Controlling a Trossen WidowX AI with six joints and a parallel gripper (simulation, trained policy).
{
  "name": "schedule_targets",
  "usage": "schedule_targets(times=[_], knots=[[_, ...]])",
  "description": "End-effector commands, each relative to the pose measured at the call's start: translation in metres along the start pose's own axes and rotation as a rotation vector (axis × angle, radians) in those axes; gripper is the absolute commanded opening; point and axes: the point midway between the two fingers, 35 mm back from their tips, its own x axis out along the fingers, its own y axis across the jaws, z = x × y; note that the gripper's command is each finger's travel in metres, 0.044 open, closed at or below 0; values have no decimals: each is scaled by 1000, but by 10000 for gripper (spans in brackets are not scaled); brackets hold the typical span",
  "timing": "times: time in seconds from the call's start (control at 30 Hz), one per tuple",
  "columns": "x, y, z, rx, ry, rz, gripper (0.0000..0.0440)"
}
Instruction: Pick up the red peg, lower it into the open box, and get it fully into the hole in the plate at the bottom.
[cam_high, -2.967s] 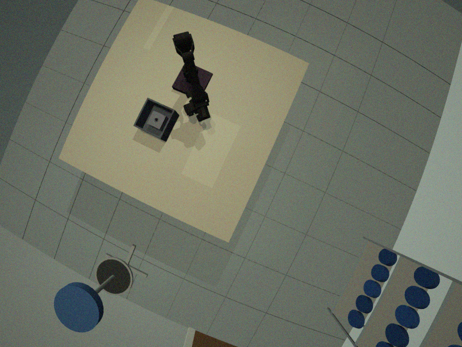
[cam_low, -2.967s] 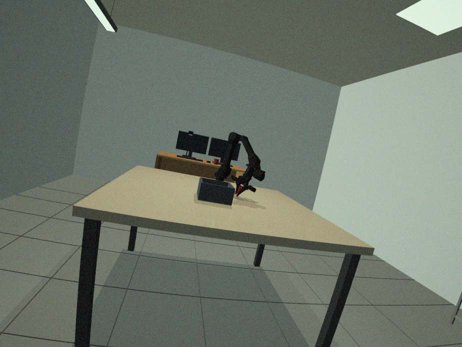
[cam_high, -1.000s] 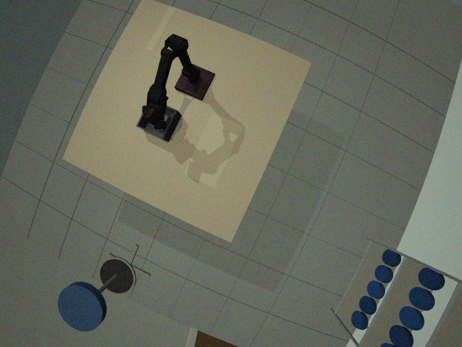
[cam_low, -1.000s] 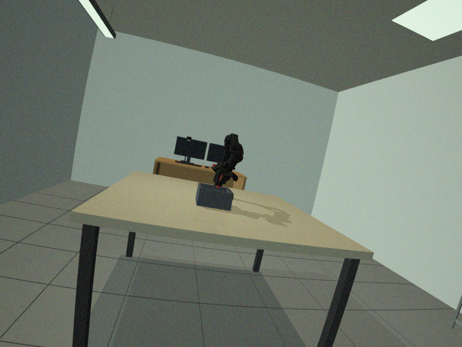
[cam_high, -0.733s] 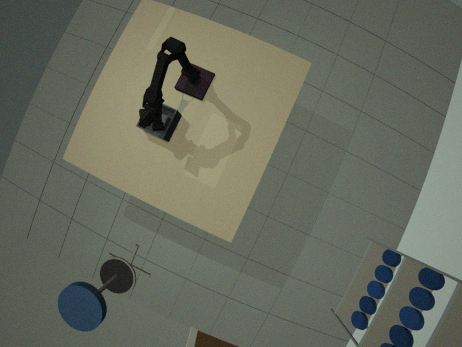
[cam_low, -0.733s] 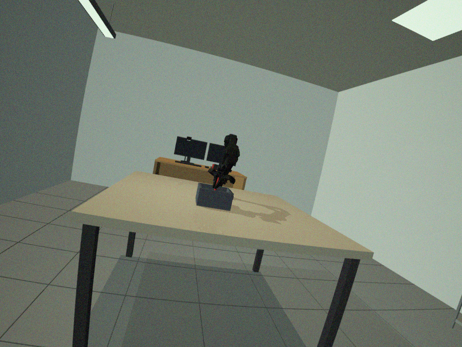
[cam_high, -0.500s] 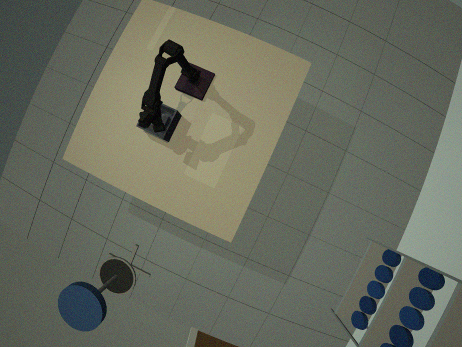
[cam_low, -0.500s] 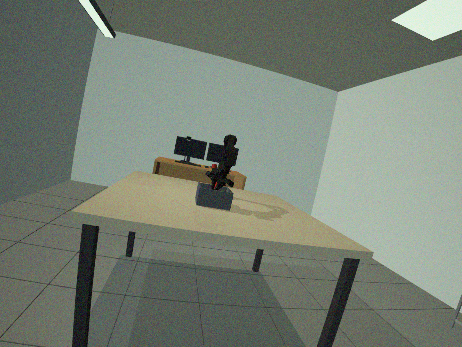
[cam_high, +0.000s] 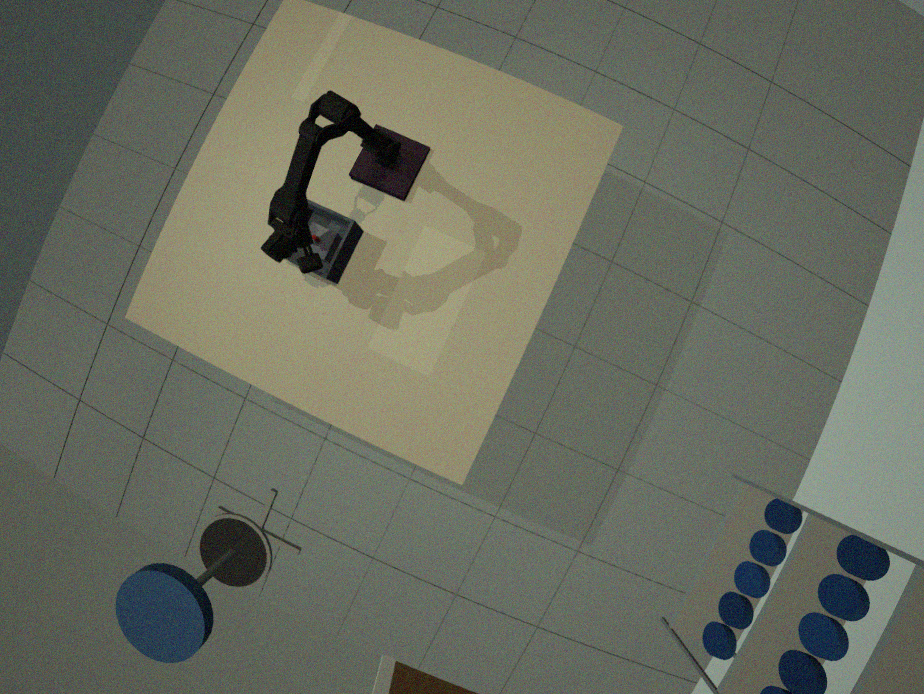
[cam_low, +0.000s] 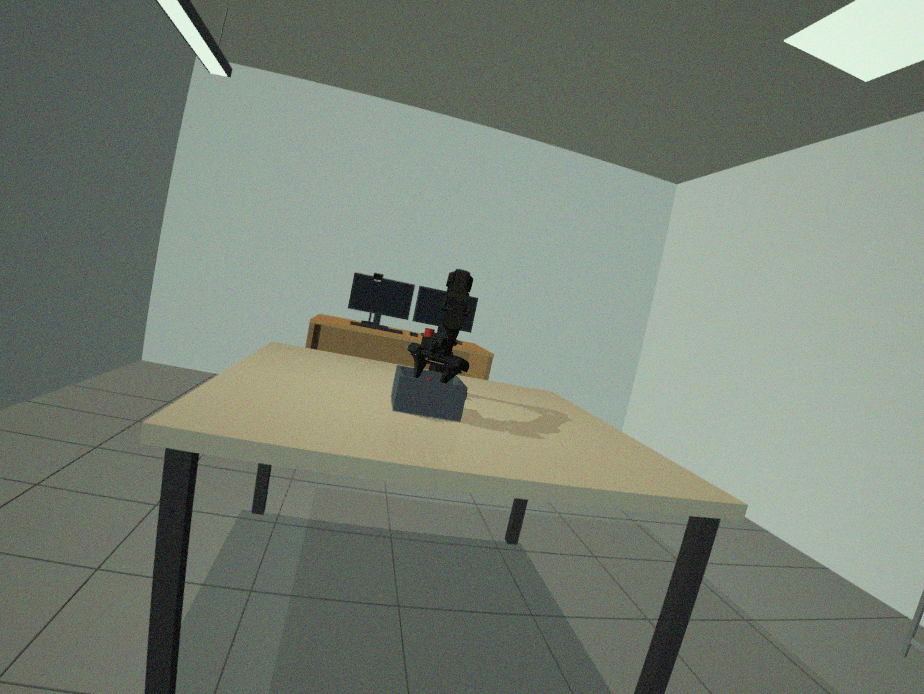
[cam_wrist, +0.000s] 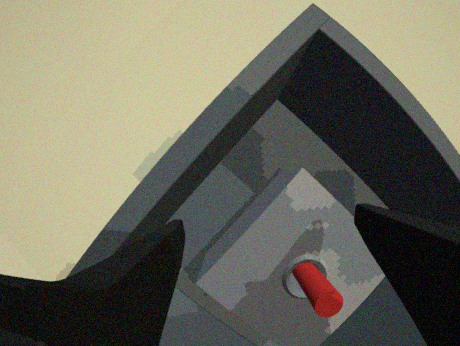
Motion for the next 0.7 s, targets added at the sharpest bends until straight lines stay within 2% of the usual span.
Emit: schedule_targets(times=[0.0,0.4,0.67], knots=[[-3,11,8,-13,23,34,440],[-35,56,35,-45,15,175,440],[-35,58,35,-46,14,179,440]])
